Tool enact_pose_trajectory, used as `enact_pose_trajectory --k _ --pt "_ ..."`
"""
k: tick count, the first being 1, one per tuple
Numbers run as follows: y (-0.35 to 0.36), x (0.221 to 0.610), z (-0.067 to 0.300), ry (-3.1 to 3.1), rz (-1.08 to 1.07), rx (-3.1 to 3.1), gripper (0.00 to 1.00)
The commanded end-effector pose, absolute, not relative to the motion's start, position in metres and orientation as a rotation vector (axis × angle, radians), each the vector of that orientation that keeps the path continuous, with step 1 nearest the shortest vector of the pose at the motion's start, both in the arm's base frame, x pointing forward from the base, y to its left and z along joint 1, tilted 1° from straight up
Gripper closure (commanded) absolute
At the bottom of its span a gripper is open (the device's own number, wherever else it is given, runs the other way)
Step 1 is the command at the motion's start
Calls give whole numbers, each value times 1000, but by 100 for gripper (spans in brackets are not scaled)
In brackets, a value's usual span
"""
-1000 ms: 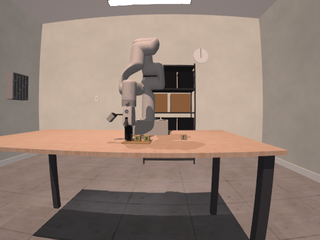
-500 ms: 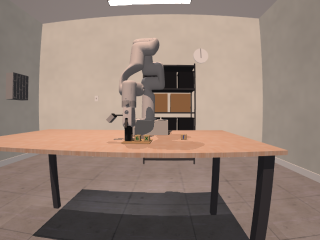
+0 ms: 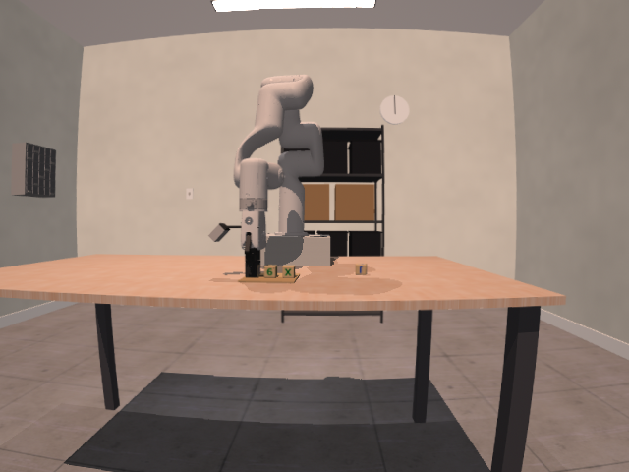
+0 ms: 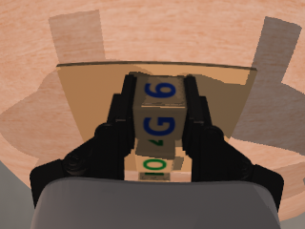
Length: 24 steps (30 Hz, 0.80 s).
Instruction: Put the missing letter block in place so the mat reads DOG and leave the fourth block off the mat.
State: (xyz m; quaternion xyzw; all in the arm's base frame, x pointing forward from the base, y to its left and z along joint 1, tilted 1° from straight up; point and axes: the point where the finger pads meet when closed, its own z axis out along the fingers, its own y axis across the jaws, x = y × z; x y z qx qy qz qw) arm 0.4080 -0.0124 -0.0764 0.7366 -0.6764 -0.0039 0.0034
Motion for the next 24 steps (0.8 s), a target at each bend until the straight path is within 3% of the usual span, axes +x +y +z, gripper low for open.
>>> enact_pose_trajectory --k 1,23,24 --pt "-12 409 -75 -2122 -9 2310 73" --pt "-12 409 -75 -2122 -9 2310 73" --pt "-12 409 -75 -2122 -9 2310 69"
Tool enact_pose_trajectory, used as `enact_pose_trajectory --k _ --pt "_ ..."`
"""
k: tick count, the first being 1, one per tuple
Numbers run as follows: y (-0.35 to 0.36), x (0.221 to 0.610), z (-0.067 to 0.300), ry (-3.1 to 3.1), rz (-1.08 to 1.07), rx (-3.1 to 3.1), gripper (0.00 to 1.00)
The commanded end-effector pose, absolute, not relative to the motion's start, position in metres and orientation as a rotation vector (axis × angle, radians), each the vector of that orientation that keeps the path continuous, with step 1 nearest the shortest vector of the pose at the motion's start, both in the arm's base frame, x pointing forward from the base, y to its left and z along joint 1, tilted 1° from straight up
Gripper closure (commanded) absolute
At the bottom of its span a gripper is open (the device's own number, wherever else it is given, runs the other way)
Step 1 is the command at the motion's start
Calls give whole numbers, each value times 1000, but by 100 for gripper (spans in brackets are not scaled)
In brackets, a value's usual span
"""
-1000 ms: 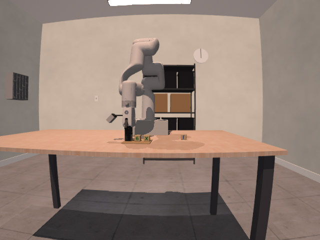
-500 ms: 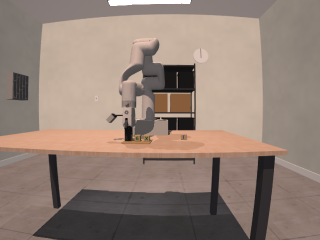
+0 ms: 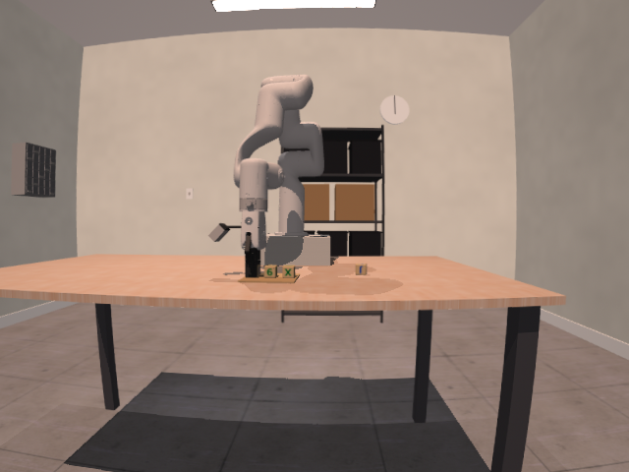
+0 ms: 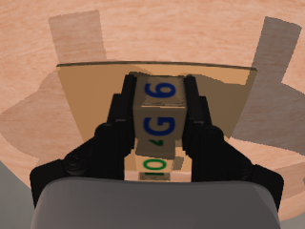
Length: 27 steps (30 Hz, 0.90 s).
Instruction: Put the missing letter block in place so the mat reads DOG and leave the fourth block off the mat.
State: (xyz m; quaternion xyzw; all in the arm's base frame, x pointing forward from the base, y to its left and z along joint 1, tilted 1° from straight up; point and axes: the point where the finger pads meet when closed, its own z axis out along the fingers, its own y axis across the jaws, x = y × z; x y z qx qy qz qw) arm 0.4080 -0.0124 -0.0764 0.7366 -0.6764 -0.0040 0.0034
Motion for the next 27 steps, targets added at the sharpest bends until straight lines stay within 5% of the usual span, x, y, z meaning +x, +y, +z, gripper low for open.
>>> enact_pose_trajectory --k 1,14,27 --pt "-12 409 -75 -2122 -9 2310 69" --pt "-12 409 -75 -2122 -9 2310 53" --pt "-12 409 -75 -2122 -9 2310 53"
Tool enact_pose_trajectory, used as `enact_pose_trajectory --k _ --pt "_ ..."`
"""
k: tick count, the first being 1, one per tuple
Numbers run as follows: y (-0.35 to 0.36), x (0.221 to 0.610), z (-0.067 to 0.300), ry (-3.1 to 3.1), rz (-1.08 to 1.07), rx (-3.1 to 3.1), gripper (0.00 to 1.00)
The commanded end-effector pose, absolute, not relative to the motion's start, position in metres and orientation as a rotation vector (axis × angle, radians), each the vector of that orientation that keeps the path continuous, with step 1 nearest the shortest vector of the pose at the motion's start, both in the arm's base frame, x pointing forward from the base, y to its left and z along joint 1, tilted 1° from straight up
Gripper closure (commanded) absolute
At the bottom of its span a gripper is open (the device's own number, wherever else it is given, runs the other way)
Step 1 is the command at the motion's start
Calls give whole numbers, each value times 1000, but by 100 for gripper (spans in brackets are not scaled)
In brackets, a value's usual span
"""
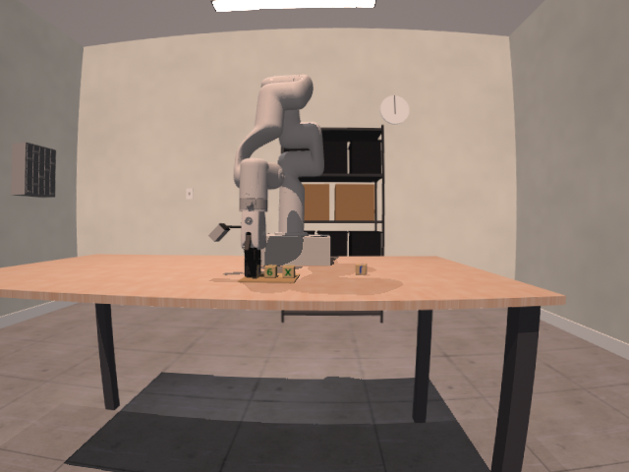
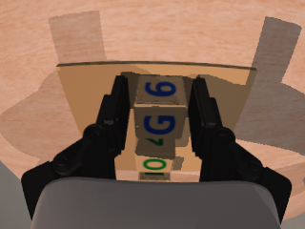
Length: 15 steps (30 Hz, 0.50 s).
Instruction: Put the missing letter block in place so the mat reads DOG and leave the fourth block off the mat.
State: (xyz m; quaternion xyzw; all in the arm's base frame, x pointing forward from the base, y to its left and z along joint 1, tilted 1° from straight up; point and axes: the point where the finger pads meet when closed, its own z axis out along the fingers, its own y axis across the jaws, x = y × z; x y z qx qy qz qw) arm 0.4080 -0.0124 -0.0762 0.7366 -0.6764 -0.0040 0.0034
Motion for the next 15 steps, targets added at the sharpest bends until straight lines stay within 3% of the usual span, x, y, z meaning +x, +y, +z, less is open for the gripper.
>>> enact_pose_trajectory --k 1,15 --pt "-12 409 -74 -2122 -9 2310 53" --pt "-14 410 -21 -2122 -9 2310 53"
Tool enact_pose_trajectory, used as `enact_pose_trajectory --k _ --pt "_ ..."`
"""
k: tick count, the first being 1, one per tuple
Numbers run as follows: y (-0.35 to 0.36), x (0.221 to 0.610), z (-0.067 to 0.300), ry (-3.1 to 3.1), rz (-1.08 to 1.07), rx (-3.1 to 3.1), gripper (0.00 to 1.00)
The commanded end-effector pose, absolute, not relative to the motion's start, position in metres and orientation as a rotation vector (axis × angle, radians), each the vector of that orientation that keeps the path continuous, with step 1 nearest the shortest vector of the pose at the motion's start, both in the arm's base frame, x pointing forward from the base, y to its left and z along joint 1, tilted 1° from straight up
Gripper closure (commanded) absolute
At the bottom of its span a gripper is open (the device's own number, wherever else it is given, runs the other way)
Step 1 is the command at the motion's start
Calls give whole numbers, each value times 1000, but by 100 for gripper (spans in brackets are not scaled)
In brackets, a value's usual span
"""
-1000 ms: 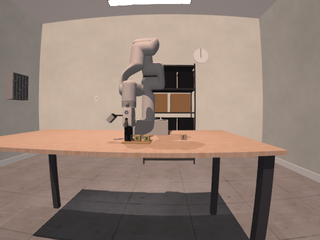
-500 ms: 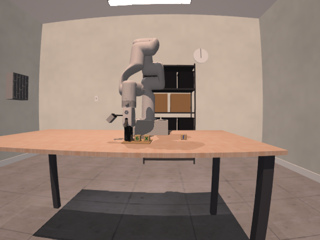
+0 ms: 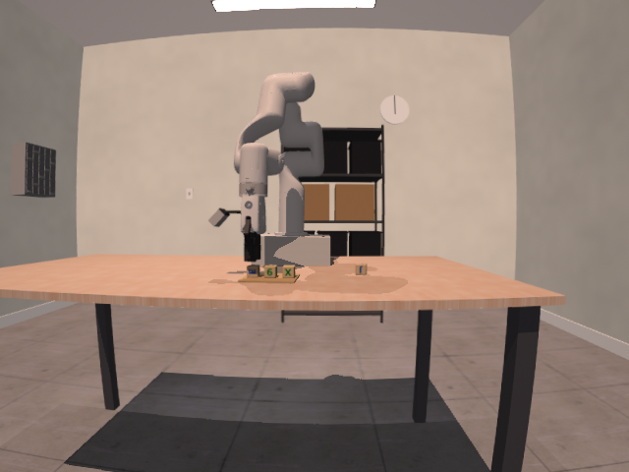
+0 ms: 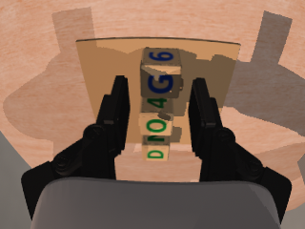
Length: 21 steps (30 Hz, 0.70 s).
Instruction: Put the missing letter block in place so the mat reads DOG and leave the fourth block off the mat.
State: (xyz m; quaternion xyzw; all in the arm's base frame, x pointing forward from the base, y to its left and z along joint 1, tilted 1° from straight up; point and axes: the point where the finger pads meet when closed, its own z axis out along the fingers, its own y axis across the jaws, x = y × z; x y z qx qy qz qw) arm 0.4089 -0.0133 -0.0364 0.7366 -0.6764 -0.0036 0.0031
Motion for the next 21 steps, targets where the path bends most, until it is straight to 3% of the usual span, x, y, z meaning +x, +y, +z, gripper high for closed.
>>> enact_pose_trajectory --k 1,14,15,21 --pt "-14 410 -21 -2122 -9 2310 53" --pt "-14 410 14 -2122 -9 2310 53" --pt "-14 410 14 -2122 -9 2310 0" --pt "-14 410 14 -2122 -9 2310 0"
